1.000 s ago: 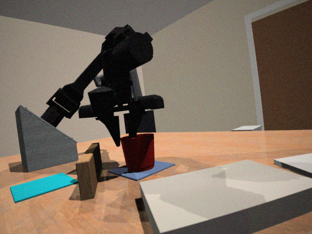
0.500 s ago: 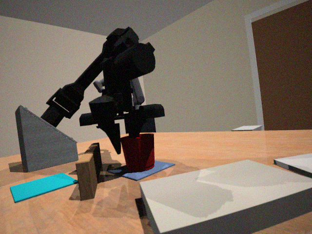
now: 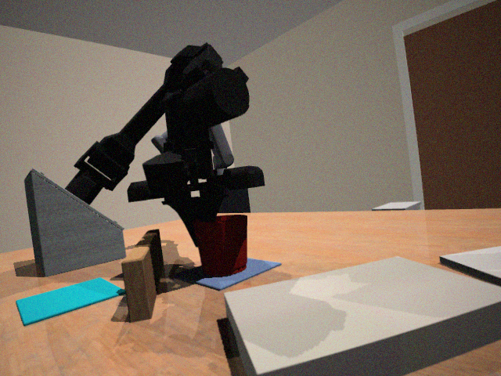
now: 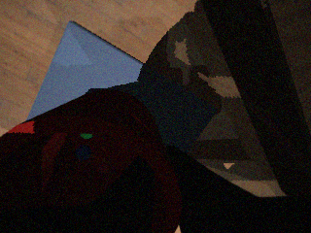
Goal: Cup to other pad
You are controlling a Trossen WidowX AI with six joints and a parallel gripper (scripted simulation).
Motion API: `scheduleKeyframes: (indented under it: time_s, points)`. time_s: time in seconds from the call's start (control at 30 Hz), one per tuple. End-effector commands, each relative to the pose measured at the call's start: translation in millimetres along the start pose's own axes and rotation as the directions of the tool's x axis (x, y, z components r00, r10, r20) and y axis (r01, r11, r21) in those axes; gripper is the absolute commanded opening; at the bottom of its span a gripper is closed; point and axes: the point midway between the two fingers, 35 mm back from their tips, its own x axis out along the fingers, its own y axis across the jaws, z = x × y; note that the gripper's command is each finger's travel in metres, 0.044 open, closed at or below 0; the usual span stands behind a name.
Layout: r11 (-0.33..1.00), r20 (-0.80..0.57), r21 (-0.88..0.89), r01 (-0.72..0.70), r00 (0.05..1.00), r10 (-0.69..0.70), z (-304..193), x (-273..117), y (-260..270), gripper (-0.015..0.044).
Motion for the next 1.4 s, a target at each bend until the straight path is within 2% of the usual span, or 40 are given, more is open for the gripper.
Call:
scheduleKeyframes:
  time_s: [0.0,0.8,1.37]
  points:
    - [1.0,-0.001,-0.001,0.002,1.0,-0.002,0,-1,0,0.0]
    - [1.0,-0.004,0.005,0.003,1.0,-0.003,5,-82,3,0.0]
    - [1.0,-0.003,0.013,-0.003,1.0,0.003,6,-81,4,0.0]
